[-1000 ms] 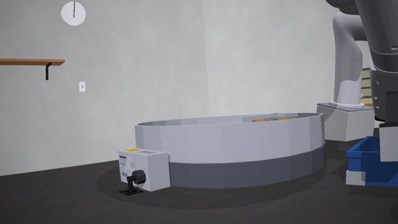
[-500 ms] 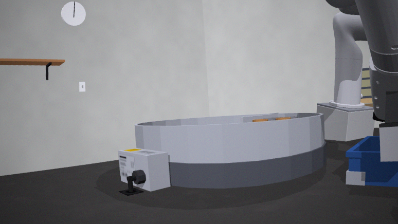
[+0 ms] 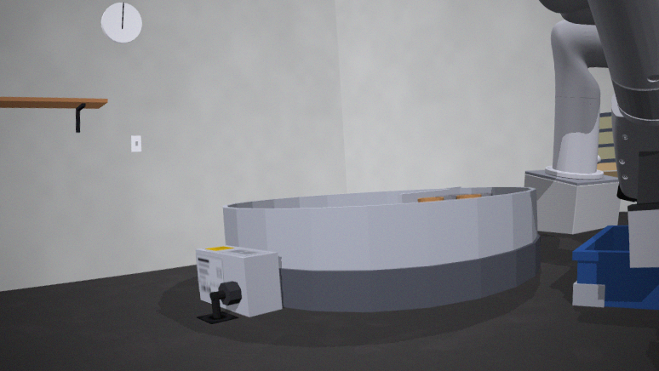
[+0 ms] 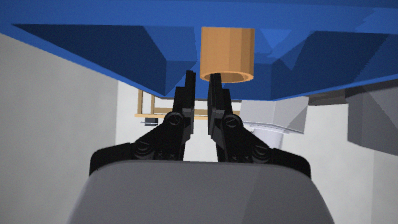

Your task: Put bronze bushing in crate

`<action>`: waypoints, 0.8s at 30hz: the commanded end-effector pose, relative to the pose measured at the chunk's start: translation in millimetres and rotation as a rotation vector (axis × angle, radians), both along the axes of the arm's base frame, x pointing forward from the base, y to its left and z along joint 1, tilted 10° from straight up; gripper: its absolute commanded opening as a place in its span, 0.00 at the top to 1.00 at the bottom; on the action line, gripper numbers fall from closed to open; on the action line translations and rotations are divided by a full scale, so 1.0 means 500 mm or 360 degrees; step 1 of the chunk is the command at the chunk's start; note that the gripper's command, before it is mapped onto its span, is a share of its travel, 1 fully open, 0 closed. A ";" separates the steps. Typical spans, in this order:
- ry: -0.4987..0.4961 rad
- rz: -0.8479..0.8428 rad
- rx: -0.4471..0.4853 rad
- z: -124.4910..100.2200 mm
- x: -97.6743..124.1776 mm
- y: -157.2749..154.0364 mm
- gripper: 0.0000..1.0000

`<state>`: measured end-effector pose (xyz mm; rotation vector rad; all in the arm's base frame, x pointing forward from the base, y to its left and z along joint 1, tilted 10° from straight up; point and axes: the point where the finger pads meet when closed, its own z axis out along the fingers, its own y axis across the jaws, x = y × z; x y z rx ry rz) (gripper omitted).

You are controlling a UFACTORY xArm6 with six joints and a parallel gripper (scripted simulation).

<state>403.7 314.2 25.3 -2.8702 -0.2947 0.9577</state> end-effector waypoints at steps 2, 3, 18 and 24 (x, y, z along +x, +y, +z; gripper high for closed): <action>-0.0006 -0.0001 0.0004 0.004 0.003 0.001 0.88; -0.0006 -0.0001 0.0004 0.004 0.003 0.001 0.88; -0.0006 -0.0001 0.0004 0.018 0.002 -0.001 0.88; -0.0006 -0.0001 0.0004 0.059 0.000 -0.008 0.88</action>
